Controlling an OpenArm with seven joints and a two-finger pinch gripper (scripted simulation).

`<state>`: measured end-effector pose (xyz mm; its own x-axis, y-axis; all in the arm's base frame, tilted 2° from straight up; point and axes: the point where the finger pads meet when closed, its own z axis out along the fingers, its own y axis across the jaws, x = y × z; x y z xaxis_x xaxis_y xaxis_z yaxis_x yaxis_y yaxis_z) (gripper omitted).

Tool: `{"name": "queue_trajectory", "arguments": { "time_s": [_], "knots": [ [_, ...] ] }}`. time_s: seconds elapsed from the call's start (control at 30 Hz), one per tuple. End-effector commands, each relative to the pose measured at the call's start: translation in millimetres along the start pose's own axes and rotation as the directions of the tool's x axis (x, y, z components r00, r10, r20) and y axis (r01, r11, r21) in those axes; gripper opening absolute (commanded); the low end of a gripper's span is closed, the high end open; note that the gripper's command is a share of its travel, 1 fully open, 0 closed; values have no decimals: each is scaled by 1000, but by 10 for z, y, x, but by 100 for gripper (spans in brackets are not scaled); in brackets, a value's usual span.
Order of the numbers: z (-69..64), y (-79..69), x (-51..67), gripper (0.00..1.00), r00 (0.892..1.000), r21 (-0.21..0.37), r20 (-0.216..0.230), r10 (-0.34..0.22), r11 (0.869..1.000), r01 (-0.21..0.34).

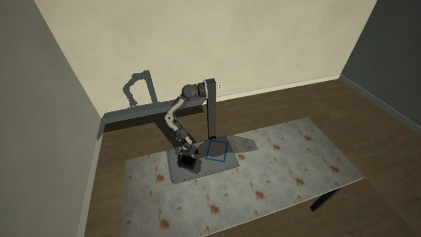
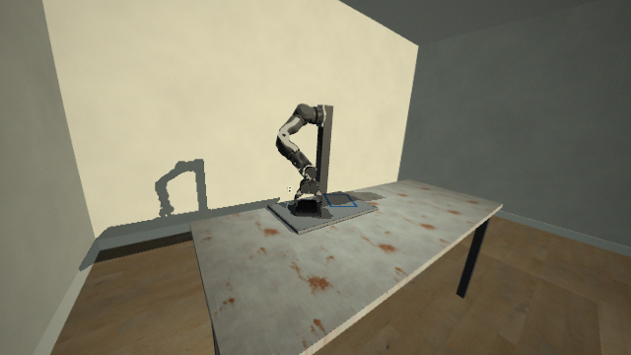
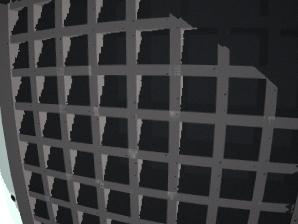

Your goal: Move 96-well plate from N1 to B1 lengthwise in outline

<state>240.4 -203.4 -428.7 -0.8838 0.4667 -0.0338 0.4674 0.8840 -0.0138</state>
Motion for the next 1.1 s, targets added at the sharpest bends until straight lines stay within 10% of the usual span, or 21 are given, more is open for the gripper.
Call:
{"name": "queue_trajectory", "arguments": {
  "time_s": [0.0,0.8,1.07],
  "knots": [
    [-4,3,-2,74,1000,2,-1,-1,1000,1],
    [-5,-7,-7,0,1000,3,2,1,1000,-1],
    [-5,-7,-7,0,1000,3,2,1,1000,-1]
  ]
}}
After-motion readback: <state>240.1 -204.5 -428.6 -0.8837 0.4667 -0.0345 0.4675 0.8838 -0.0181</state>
